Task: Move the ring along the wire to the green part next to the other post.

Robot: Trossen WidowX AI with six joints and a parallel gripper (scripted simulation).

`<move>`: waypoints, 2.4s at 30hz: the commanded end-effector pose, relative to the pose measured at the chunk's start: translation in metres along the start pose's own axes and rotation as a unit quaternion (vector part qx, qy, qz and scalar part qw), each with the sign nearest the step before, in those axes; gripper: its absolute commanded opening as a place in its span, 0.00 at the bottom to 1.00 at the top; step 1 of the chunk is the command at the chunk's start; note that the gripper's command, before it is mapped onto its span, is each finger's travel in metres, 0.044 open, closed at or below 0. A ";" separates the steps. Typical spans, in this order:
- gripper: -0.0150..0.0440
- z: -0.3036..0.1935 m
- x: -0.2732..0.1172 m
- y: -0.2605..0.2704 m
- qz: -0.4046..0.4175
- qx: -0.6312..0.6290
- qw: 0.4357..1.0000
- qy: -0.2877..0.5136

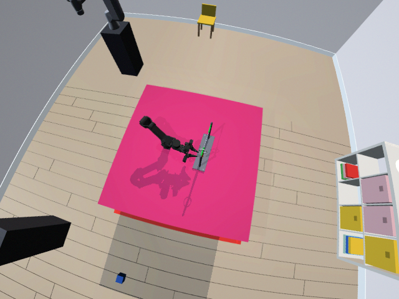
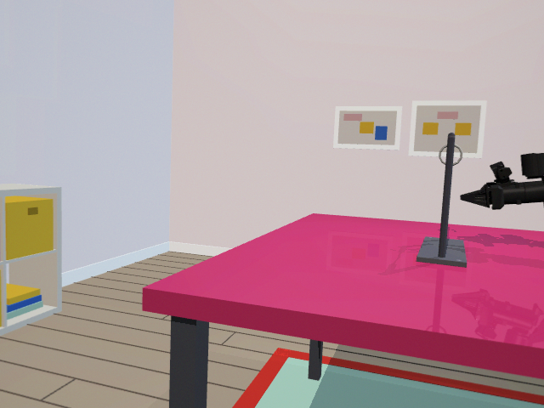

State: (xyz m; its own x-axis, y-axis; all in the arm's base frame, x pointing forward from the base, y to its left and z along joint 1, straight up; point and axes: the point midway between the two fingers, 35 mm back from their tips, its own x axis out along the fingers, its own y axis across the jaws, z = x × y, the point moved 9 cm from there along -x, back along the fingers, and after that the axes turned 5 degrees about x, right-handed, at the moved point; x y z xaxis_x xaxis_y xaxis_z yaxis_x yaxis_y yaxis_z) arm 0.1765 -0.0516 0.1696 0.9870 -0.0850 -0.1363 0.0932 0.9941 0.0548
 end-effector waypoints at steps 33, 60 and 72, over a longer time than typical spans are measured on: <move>0.53 -0.001 0.040 -0.001 0.003 0.013 1.000 0.011; 0.53 -0.009 0.076 0.000 0.003 0.014 1.000 0.010; 0.53 -0.009 0.076 0.000 0.003 0.014 1.000 0.010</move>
State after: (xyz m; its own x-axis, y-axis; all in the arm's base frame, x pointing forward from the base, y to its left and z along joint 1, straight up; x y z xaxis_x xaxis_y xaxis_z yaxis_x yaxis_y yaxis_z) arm 0.2496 -0.0569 0.1507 0.9850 -0.0741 -0.1561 0.0872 0.9931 0.0789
